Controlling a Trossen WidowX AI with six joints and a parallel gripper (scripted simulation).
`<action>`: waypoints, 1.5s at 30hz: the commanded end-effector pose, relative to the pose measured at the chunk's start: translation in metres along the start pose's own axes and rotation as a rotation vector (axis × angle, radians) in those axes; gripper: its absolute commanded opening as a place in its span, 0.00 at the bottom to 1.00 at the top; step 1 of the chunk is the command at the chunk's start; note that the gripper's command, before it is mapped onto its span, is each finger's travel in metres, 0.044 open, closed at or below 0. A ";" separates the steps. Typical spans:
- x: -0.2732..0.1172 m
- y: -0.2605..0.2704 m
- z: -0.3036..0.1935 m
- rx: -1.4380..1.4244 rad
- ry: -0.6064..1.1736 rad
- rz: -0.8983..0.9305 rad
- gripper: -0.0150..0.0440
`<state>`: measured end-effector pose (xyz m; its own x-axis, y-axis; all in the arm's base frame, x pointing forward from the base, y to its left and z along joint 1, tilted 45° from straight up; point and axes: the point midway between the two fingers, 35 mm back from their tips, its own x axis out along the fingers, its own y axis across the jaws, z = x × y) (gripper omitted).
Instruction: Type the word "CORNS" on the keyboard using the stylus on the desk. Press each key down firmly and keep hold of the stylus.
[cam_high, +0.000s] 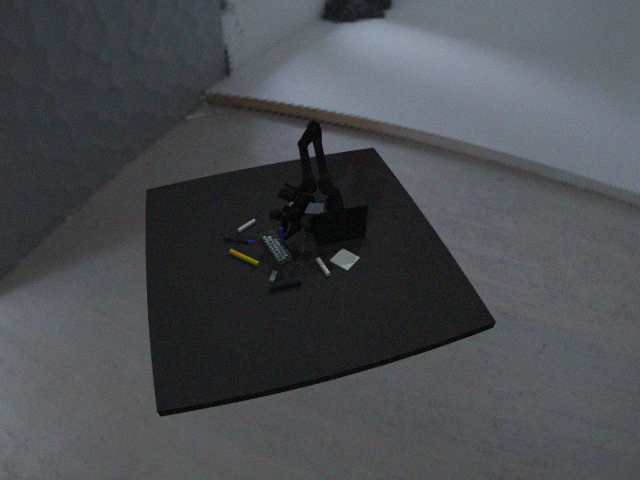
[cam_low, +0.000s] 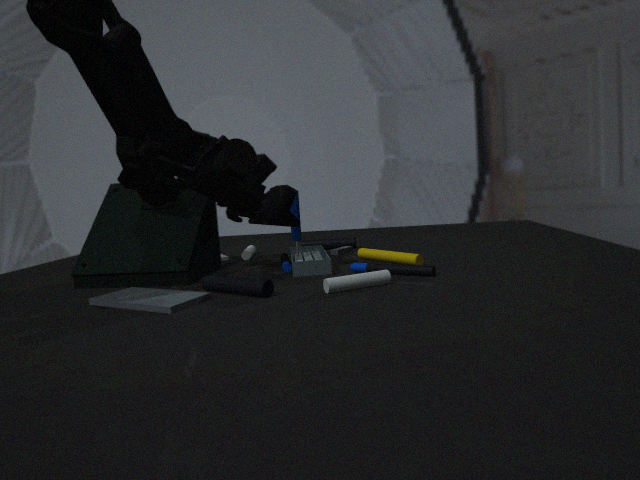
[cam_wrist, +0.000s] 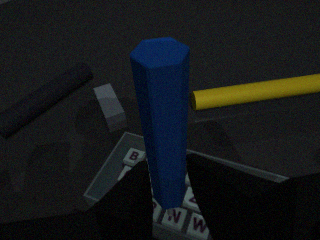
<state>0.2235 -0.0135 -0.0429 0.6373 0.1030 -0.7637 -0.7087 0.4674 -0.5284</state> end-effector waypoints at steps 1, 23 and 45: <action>-0.004 -0.001 0.007 0.003 -0.001 -0.002 0.39; -0.017 0.000 0.027 0.005 -0.005 -0.006 0.39; -0.001 -0.037 0.040 0.004 -0.004 -0.006 0.25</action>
<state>0.2503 0.0050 -0.0088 0.6505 0.1013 -0.7527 -0.6969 0.4737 -0.5385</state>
